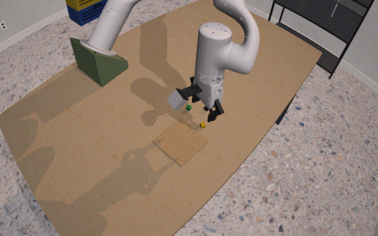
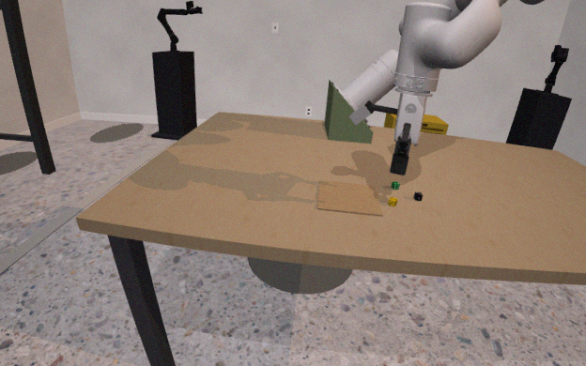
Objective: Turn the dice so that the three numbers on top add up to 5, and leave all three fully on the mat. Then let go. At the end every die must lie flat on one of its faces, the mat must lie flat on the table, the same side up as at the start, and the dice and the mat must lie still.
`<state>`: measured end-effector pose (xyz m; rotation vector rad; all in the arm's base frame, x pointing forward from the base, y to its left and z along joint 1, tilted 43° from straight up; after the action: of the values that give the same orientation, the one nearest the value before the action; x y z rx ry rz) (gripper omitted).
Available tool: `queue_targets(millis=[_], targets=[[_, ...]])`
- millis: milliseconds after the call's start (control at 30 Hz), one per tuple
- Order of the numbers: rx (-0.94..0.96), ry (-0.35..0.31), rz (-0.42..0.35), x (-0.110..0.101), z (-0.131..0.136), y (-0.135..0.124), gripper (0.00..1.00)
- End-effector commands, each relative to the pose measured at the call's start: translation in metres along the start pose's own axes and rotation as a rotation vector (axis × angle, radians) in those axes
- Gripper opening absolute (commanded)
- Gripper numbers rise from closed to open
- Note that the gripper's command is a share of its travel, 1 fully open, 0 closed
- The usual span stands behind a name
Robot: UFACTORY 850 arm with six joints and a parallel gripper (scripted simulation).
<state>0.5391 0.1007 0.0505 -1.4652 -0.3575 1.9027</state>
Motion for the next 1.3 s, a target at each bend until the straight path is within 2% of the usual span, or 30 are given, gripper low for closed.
queue_targets(millis=[0, 167, 300, 333, 1267], targets=[[0.173, -0.006, 0.009, 0.0049, -0.0008, 0.0002, 1.00], [0.305, -0.006, 0.010, 0.0093, -0.0005, 0.0010, 1.00], [0.327, -0.006, 0.010, 0.0100, -0.0005, 0.0011, 1.00], [0.327, -0.006, 0.010, 0.0100, -0.0005, 0.0011, 0.31], [0.327, -0.006, 0.010, 0.0100, -0.0005, 0.0011, 0.31]])
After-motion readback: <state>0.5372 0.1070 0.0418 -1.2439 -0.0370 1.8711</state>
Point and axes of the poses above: the point where the finger pads meet when closed, its own x axis out along the fingers, its own z axis across the jaws, y = z × x, the point moved 5 cm from there along -x, back along the fingers, and after that the axes turned 9 degrees about x, right-handed, at the moved point
